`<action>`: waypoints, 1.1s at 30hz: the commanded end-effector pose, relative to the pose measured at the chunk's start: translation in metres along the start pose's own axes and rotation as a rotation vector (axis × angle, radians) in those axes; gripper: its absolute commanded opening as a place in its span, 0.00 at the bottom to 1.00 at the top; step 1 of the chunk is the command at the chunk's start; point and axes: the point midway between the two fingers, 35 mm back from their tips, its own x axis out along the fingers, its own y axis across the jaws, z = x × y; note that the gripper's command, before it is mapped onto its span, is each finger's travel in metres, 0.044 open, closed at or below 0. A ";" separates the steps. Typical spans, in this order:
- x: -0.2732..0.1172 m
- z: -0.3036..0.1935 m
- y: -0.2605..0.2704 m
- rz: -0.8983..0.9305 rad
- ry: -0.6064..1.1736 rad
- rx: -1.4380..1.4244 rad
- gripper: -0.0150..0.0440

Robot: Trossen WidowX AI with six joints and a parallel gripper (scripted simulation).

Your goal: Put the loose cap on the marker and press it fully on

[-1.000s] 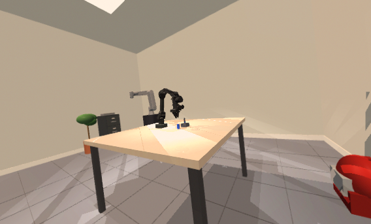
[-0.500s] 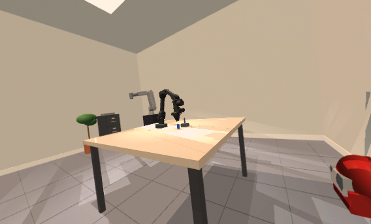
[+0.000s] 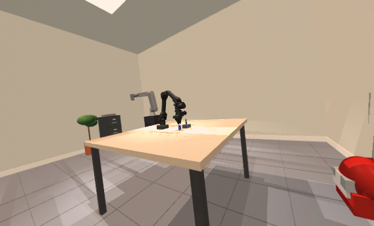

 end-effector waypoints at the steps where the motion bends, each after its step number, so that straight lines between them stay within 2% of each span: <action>1: 0.010 -0.003 0.001 0.003 0.014 -0.002 0.67; 27: 0.047 -0.004 0.001 0.003 0.014 -0.002 0.67; 31: 0.047 -0.004 0.001 0.003 0.014 -0.002 0.49; 33: 0.047 -0.004 0.001 0.003 0.014 -0.002 0.47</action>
